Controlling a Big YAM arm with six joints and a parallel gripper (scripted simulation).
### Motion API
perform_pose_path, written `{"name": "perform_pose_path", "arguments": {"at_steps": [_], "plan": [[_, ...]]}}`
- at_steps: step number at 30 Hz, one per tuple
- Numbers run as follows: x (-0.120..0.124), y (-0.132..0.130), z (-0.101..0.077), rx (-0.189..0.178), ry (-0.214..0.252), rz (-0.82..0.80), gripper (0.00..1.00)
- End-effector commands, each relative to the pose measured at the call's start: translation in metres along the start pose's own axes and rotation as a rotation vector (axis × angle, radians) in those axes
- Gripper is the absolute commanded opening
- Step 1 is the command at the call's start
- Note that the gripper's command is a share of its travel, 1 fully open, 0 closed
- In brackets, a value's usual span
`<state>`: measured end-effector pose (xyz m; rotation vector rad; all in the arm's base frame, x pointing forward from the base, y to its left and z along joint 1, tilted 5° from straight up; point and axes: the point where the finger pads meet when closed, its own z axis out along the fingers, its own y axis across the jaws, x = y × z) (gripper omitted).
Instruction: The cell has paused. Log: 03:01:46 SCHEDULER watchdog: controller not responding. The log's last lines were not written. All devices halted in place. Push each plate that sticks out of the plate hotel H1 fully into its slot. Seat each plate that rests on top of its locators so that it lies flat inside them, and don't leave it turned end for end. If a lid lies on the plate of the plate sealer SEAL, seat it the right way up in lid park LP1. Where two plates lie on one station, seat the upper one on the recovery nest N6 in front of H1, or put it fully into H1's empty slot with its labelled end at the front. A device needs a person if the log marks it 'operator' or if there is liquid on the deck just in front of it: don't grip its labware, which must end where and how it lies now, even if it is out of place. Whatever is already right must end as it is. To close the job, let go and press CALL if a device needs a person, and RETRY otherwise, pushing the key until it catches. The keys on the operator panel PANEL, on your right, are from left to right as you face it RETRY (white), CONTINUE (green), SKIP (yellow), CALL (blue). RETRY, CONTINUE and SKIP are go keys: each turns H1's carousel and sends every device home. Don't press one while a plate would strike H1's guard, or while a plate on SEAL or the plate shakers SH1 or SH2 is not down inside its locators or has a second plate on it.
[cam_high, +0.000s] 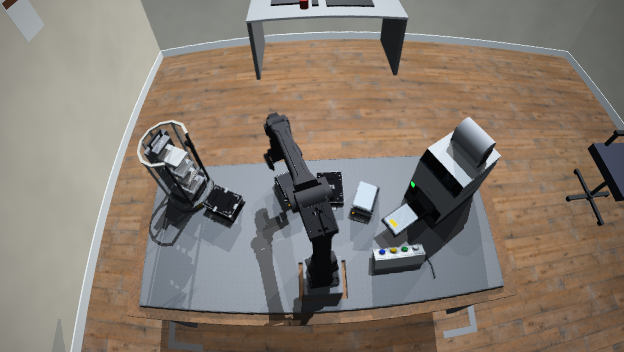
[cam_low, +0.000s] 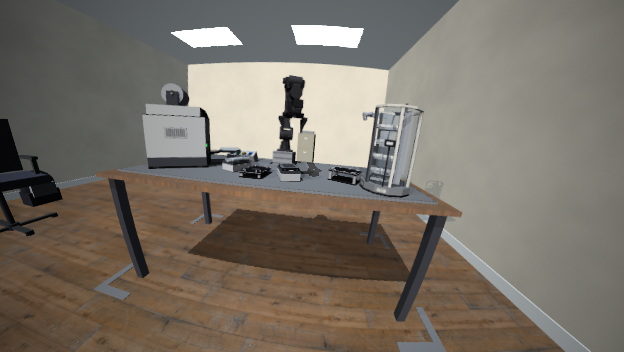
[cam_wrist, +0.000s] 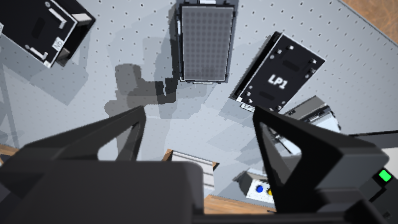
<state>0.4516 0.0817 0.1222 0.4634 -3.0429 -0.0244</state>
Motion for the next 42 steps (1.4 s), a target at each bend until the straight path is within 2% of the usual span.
{"name": "perform_pose_path", "arguments": {"at_steps": [1,13,16,19,42], "plan": [[-0.021,0.009,-0.013,0.002,-0.021,0.019,1.00],[-0.034,0.049,-0.013,-0.001,-0.021,0.019,1.00],[-0.034,0.049,-0.013,0.000,-0.021,-0.005,1.00],[-0.031,0.039,-0.010,-0.001,-0.013,-0.075,1.00],[-0.031,0.040,-0.010,0.003,-0.013,-0.568,1.00]]}}
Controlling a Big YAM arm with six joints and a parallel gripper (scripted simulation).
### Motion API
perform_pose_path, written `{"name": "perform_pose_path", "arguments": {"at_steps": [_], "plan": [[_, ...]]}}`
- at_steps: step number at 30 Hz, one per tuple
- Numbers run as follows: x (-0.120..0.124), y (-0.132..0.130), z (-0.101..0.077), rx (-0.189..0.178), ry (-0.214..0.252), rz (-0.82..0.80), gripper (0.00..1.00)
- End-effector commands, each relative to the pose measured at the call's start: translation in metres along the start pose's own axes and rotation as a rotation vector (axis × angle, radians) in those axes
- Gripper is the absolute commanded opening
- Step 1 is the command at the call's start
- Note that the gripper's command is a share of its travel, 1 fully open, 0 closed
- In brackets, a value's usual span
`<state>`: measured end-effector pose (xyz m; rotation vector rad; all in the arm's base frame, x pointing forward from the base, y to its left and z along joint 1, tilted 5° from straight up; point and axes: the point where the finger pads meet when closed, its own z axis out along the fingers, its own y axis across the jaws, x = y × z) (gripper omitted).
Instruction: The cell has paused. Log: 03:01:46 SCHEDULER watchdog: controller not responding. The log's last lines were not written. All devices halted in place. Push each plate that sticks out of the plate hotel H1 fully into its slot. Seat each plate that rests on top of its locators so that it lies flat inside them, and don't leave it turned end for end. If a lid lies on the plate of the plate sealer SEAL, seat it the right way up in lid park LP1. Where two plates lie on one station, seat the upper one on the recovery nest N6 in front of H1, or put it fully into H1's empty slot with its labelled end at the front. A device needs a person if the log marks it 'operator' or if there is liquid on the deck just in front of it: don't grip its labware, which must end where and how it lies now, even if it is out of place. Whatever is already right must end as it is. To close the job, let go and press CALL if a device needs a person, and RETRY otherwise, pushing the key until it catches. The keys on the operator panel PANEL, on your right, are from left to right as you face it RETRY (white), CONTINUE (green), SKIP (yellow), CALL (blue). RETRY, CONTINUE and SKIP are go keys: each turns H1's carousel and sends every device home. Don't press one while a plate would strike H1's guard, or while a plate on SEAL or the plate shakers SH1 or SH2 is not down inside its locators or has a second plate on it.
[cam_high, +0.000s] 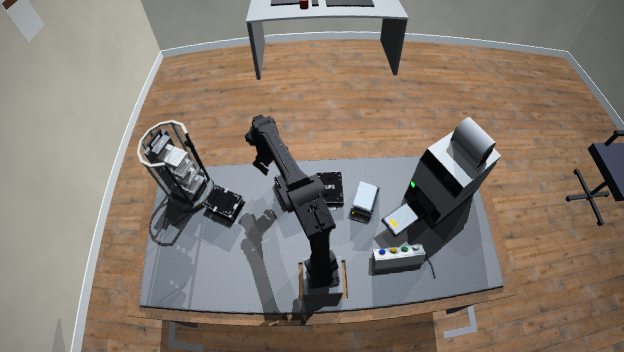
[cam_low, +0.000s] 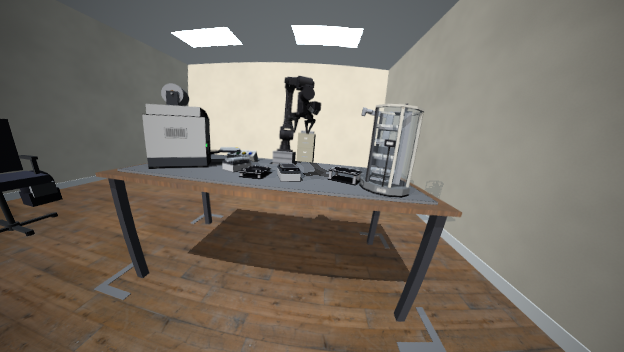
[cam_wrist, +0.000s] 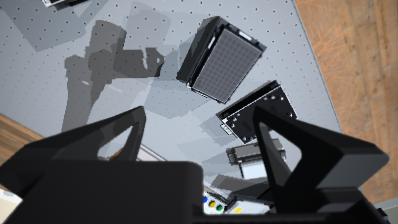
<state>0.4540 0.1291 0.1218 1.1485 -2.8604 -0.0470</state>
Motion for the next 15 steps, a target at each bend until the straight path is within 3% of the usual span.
{"name": "perform_pose_path", "arguments": {"at_steps": [1,15], "plan": [[-0.0110,-0.0105,-0.0104,0.006,-0.012,-0.130,1.00],[-0.0110,-0.0105,-0.0103,0.008,-0.011,-0.410,1.00]]}}
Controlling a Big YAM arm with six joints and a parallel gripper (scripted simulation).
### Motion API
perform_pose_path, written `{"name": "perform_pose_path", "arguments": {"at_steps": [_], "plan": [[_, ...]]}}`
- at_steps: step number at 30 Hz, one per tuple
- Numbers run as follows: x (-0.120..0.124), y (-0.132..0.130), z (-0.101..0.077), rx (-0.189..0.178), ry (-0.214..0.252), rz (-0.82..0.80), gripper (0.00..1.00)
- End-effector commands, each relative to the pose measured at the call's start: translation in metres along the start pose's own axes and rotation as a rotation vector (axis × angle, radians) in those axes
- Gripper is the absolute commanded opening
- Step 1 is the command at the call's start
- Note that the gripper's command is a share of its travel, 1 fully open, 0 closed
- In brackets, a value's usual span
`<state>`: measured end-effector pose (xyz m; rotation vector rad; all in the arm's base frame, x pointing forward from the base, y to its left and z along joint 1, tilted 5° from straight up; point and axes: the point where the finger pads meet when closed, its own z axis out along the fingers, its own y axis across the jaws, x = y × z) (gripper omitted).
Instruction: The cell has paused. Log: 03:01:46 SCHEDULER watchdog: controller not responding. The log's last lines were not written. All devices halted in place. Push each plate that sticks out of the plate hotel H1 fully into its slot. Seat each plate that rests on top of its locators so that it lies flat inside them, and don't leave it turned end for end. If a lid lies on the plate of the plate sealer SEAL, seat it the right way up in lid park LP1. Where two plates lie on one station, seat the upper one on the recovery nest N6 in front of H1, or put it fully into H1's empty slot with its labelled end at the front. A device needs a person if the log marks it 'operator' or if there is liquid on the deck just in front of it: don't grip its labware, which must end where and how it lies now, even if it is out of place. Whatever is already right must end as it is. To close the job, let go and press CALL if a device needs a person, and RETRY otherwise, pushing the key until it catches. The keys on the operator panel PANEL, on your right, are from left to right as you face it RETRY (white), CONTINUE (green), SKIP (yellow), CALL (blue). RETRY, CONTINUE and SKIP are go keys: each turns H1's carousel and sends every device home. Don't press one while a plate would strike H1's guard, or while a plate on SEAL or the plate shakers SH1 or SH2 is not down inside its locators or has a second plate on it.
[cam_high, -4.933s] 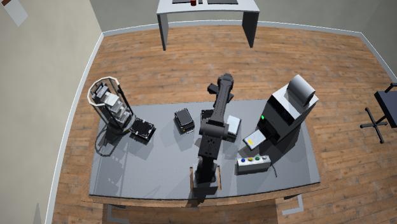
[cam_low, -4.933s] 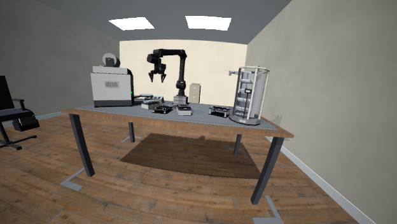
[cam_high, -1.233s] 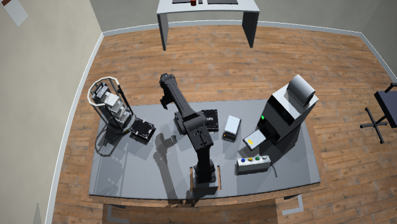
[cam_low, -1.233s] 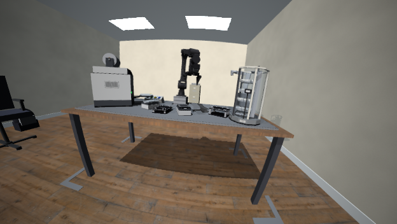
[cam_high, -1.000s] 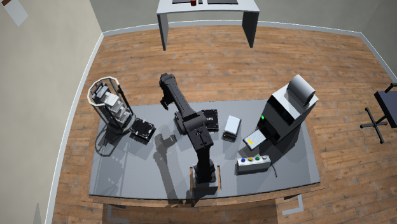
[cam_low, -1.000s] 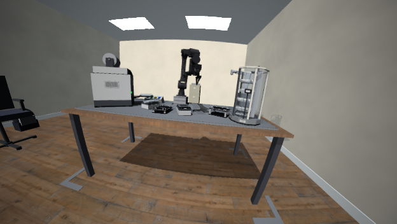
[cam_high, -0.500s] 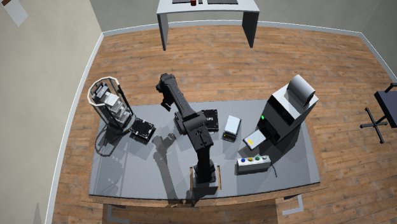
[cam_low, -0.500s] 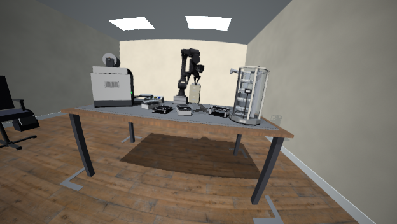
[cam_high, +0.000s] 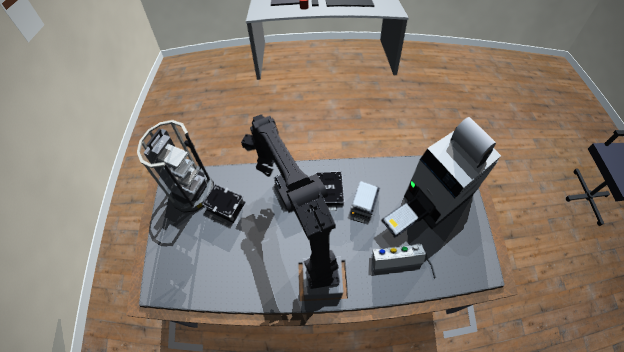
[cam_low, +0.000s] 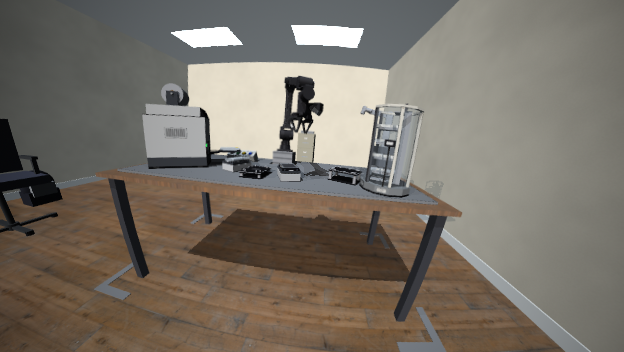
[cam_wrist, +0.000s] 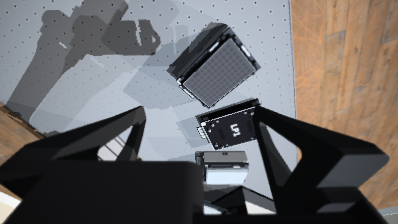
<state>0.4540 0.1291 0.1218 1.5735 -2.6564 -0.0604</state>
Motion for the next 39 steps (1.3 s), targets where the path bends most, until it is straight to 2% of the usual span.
{"name": "perform_pose_path", "arguments": {"at_steps": [1,33,39], "plan": [[-0.0073,-0.0133,-0.0103,0.010,-0.010,-0.128,1.00],[-0.0072,-0.0131,-0.0101,0.012,-0.006,-0.781,1.00],[-0.0072,-0.0132,-0.0101,0.012,-0.006,-0.783,1.00]]}}
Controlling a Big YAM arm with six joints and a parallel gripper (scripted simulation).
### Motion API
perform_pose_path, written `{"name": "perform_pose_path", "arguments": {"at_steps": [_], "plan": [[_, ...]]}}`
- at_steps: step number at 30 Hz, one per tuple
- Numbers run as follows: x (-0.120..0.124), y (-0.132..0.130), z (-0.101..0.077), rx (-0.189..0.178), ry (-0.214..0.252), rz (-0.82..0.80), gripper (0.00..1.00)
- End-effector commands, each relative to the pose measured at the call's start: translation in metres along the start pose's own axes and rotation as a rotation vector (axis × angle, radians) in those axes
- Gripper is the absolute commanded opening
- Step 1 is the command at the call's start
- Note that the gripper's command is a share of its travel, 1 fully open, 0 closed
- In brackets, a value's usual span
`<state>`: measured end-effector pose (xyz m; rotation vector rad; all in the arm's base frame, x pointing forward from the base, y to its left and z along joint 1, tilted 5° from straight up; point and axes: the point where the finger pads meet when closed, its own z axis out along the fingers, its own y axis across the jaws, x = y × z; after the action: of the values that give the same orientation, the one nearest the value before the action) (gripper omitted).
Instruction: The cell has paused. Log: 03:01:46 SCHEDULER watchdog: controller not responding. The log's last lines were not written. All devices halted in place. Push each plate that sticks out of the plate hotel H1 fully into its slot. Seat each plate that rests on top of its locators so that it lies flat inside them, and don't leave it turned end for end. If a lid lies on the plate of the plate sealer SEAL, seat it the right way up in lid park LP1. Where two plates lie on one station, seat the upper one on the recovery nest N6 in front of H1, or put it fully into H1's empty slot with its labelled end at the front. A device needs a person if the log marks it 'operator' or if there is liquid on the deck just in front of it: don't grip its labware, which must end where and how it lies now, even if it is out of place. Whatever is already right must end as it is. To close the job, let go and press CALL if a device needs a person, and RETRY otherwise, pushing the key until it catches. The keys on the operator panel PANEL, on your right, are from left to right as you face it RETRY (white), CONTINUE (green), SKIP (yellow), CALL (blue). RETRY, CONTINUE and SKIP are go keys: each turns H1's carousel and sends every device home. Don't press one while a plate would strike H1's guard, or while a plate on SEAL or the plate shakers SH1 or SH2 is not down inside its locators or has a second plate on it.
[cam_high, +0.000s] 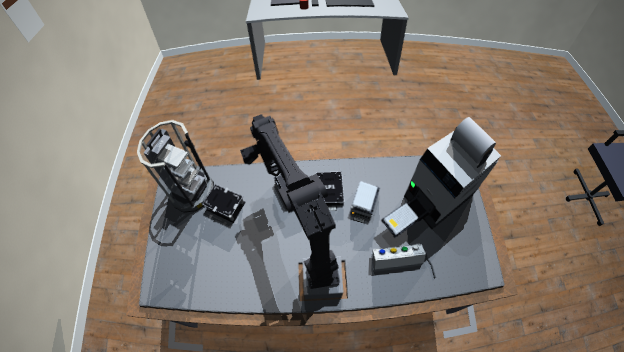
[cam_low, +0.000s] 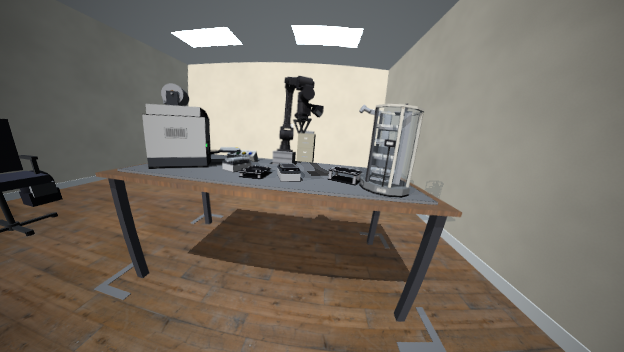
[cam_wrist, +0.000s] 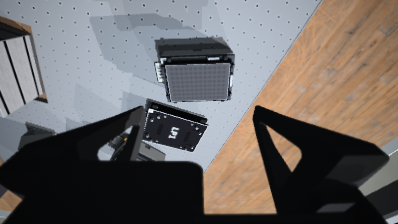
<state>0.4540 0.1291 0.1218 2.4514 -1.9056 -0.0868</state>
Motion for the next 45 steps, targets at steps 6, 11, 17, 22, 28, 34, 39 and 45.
{"name": "perform_pose_path", "arguments": {"at_steps": [6,11,17,22,28,34,39,45], "plan": [[0.004,-0.014,-0.010,0.013,-0.001,-0.033,1.00],[0.004,-0.013,-0.009,0.010,-0.001,-0.033,1.00],[0.004,-0.013,-0.009,0.010,-0.001,-0.033,1.00],[0.004,-0.013,-0.009,0.010,-0.001,-0.033,1.00],[0.004,-0.013,-0.009,0.010,-0.001,-0.033,1.00],[0.004,-0.013,-0.009,0.010,-0.001,-0.033,1.00],[0.004,-0.013,-0.009,0.010,-0.001,-0.033,1.00],[0.003,-0.002,0.022,-0.014,-0.001,-0.032,1.00]]}}
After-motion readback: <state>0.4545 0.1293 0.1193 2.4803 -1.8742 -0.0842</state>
